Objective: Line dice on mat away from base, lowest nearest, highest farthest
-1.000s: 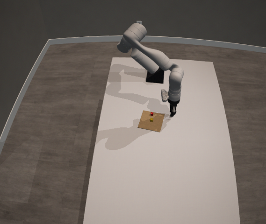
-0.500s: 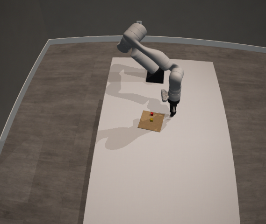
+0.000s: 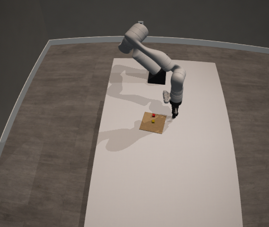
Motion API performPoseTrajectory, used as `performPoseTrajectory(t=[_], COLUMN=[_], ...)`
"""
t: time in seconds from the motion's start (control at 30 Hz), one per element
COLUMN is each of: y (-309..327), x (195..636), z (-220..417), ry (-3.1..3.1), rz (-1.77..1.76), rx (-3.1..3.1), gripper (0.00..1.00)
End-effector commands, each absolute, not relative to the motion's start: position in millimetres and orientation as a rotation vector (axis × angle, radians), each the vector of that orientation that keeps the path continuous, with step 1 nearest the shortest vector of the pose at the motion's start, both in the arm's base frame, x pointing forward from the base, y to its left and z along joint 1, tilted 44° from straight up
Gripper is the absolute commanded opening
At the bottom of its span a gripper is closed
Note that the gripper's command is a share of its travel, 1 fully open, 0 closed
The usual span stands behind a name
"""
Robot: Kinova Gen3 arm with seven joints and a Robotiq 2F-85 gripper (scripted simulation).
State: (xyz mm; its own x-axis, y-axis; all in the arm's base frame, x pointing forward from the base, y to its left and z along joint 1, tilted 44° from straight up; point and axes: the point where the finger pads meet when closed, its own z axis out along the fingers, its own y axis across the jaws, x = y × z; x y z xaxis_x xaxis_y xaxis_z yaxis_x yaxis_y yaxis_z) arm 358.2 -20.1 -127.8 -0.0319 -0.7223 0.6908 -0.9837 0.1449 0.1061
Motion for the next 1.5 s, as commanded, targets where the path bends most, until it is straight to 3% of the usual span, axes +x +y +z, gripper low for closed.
performPoseTrajectory(t=[0.0,1.47], y=[-19.5,-34.0], x=[358.7,355.0], z=[-127.8,-143.1], ry=[-1.813,-1.813], rz=[0.547,0.547], rx=[1.635,1.635], gripper=[0.31,0.31])
